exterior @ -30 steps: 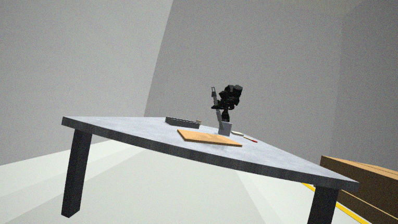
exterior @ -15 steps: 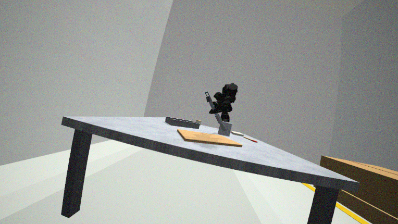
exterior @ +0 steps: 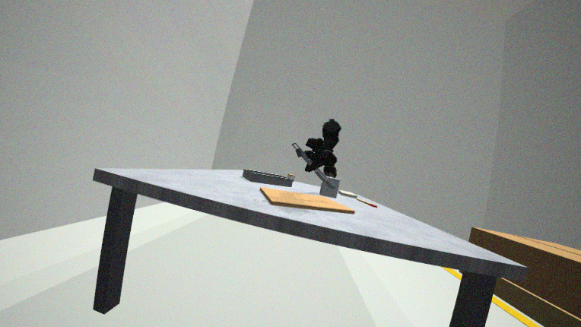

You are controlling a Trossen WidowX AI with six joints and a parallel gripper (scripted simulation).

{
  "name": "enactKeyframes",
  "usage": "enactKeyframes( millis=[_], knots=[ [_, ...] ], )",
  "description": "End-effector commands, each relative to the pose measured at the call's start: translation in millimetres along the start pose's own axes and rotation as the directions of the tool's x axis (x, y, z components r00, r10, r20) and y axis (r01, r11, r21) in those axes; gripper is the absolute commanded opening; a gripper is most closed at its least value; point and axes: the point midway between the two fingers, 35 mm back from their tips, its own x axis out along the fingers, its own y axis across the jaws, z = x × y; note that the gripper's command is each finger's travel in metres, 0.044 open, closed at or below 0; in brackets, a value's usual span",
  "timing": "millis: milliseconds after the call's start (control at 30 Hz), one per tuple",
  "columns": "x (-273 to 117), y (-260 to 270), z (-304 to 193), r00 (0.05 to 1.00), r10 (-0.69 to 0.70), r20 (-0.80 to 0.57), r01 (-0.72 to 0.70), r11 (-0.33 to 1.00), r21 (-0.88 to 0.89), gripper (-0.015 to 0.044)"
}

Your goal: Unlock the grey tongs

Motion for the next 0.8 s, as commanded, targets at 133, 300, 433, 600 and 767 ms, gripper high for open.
enactKeyframes(
  millis=[133,300,433,600,767],
  knots=[
    [6,-3,-3,0.989,0.011,-0.145,-0.007,1.0,0.029,-0.015],
    [10,-7,-8,0.971,0.013,-0.237,-0.002,0.999,0.044,-0.015],
    [12,-11,-12,0.952,0.014,-0.306,0.004,0.998,0.056,-0.015],
    [13,-16,-17,0.921,0.015,-0.39,0.014,0.997,0.072,-0.015],
    [13,-20,-20,0.895,0.016,-0.445,0.024,0.996,0.083,-0.015]
  ],
)
